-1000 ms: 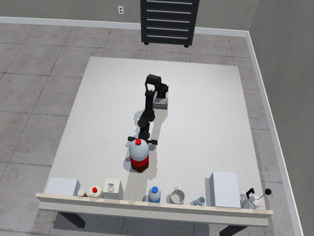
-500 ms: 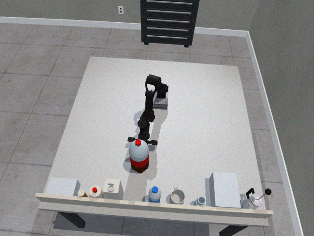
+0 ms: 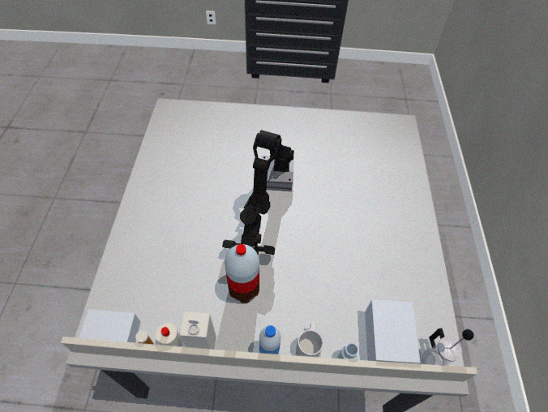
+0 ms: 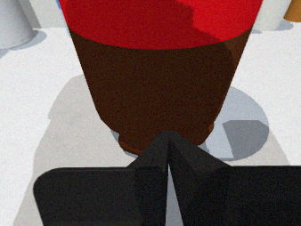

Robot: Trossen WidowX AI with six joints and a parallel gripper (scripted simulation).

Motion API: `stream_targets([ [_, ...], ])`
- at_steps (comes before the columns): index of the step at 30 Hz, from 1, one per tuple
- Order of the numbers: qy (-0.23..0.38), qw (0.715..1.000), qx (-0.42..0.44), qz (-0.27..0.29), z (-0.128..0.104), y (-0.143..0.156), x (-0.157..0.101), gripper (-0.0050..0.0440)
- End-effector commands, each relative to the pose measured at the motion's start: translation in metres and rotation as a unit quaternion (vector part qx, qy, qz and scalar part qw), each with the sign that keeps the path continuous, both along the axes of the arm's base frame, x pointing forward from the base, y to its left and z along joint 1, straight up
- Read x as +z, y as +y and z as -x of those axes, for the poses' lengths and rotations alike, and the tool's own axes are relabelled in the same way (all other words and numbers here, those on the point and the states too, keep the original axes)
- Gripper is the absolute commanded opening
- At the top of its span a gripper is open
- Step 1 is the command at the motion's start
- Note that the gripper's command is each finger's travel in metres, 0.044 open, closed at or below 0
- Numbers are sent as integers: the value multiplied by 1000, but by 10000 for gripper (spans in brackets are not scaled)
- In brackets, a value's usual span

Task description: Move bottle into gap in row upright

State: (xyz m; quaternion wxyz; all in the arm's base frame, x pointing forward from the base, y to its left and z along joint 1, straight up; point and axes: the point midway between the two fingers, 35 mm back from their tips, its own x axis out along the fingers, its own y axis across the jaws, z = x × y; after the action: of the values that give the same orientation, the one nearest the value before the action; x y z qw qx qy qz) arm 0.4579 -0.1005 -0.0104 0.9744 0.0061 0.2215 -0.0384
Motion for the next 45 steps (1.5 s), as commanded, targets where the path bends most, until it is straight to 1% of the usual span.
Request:
stream_targets([
  [1,-17,1000,1,3,-10,1,11,-50],
  [35,-17,1000,1,3,-17,1,11,-50],
  [43,-14,1000,2,2,-25,1,9,-50],
  [45,-18,1000,1,3,-26,0,12,-50],
])
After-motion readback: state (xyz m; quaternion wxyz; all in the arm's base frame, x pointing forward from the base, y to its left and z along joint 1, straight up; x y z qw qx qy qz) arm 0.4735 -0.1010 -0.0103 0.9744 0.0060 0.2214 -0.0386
